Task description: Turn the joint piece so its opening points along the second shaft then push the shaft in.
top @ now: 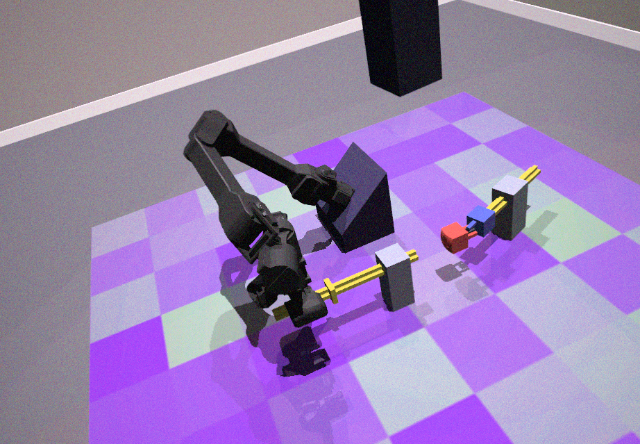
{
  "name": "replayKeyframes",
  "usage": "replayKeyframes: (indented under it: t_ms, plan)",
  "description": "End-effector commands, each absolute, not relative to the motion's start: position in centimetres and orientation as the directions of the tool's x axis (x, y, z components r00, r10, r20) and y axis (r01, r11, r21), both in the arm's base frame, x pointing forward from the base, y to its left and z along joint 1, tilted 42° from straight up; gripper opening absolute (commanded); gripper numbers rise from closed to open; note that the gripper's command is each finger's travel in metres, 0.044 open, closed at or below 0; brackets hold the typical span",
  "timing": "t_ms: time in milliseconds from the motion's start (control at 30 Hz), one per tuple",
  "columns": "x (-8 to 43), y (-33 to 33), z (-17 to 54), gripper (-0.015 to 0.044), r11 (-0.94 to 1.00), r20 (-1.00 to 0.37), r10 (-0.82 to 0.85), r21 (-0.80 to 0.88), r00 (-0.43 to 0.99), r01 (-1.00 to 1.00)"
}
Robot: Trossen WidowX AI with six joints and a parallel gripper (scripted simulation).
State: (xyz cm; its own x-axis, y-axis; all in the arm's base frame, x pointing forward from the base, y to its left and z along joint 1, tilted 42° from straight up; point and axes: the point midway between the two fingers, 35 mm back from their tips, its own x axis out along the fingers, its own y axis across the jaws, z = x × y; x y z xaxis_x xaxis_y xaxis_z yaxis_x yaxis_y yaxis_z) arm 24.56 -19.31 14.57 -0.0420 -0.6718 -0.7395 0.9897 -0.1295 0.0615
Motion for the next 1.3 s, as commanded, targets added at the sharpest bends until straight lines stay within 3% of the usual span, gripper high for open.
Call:
replayKeyframes:
  t_ms: [0, 100, 367, 1267]
  plan:
    - [24.5, -19.3, 14.5, 0.0067, -0.151, -0.743, -0.665, 0.039, -0.072, 0.988]
    - [24.5, -19.4, 14.5, 0.0067, -0.162, -0.744, -0.663, 0.026, -0.089, 0.986]
    - [24.5, -19.4, 14.6, 0.0000, -0.147, -0.741, -0.668, 0.042, -0.068, 0.988]
    - [25.0, -16.9, 12.3, 0.0000, -0.163, -0.745, -0.660, 0.024, -0.091, 0.986]
